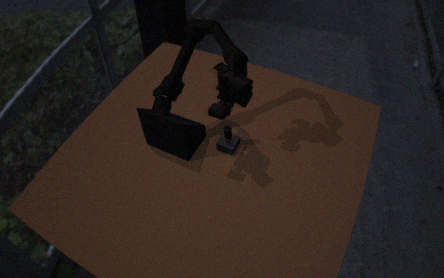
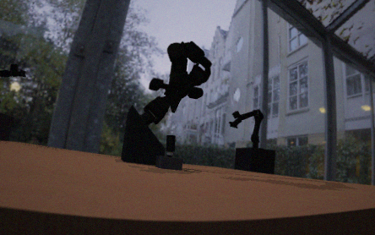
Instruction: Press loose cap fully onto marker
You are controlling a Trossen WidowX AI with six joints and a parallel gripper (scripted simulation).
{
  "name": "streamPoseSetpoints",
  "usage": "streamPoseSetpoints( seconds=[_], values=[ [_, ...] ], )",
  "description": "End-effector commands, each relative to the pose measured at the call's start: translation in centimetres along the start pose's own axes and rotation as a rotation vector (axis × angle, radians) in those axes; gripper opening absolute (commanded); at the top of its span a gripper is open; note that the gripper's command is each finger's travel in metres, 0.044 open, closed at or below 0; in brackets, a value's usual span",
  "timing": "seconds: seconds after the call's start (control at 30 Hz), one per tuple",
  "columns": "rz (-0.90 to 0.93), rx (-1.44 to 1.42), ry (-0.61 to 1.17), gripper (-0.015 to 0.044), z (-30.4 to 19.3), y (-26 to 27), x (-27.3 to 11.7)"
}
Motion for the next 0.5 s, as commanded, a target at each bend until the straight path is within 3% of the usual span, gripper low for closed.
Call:
streamPoseSetpoints(
  seconds=[0.0,0.03,0.47],
  values=[
    [0.0,-0.005,0.014,0.0,-0.28,0.13,-1.26],
    [0.0,-0.005,0.014,0.0,-0.28,0.13,-1.26],
    [0.0,-0.005,0.014,0.0341,-0.28,0.13,-1.26]
  ],
)
Point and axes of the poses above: the point midway between the two fingers, 35 mm back from their tips, its own x axis out along the fingers, its own y axis across the jaws, z = x × y, the point moved 9 cm from there along -x, back along the fingers, and after that the axes turned 7 degrees about x, right-handed, at the moved point
